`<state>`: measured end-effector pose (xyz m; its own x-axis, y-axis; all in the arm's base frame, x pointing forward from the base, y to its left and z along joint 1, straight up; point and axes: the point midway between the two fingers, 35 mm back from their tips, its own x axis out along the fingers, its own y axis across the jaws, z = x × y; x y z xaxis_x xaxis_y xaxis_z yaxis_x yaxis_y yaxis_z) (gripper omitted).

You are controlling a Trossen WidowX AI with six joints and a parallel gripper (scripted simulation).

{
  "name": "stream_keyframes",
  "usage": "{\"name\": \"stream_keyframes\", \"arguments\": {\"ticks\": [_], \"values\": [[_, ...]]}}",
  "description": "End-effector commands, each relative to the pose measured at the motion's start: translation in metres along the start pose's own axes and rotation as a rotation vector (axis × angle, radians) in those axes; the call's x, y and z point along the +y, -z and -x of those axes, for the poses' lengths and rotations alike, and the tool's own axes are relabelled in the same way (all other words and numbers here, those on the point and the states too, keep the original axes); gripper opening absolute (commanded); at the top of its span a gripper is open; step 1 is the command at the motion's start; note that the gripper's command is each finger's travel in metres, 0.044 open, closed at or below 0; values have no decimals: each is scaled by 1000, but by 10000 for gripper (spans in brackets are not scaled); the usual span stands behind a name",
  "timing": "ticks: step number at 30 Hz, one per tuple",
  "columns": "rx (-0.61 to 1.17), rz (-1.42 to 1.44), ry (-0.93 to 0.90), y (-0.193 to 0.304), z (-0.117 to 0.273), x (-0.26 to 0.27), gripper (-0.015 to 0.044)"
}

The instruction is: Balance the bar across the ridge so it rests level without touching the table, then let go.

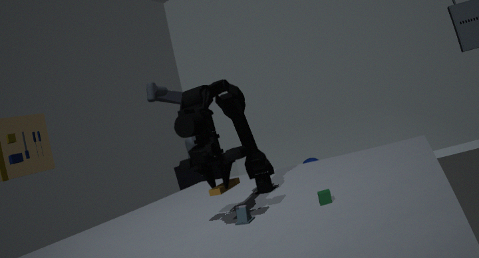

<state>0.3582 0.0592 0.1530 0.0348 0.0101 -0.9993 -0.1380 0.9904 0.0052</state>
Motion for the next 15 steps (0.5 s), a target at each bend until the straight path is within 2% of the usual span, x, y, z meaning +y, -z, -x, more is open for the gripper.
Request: {"name": "stream_keyframes", "arguments": {"ticks": [1, 15], "values": [[6, -18, 3, -4, -2, 15, 0], [6, -36, 2, -9, -12, 35, 0]]}}
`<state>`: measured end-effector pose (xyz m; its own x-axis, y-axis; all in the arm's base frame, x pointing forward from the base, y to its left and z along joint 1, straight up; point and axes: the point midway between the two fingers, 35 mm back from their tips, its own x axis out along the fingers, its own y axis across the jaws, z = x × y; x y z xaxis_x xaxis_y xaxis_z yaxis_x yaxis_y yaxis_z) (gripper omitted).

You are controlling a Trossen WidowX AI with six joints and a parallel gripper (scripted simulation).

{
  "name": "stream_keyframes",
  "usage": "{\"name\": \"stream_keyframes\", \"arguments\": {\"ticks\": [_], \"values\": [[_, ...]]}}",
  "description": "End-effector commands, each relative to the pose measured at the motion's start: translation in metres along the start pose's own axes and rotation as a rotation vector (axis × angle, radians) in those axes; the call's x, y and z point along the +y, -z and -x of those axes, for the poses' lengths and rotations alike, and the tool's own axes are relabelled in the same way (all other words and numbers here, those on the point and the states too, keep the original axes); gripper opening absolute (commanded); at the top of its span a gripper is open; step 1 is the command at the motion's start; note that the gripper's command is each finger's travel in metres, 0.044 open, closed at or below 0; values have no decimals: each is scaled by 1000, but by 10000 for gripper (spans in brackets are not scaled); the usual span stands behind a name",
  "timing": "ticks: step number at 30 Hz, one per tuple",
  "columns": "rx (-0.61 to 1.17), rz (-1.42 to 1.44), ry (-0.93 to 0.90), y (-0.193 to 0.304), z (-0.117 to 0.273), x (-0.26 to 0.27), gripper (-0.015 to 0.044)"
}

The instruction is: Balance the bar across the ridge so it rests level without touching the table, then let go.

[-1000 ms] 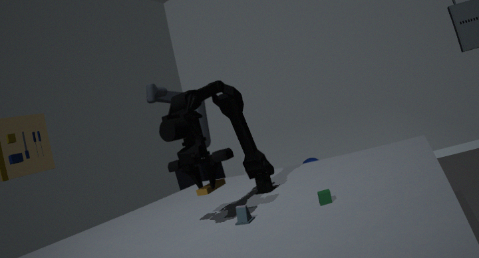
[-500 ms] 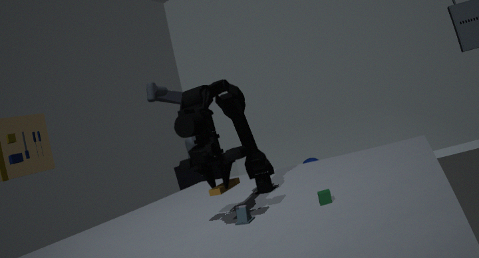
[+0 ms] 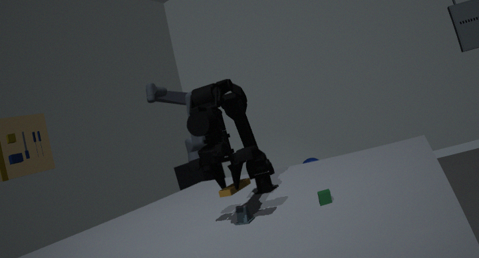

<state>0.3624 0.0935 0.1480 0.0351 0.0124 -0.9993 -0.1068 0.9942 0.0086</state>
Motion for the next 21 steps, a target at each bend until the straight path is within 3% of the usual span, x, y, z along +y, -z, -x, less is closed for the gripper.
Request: {"name": "stream_keyframes", "arguments": {"ticks": [1, 21], "values": [[6, -5, 4, 0, -8, 2, 0], [6, -5, 4, 1, -41, 0, 0]]}}
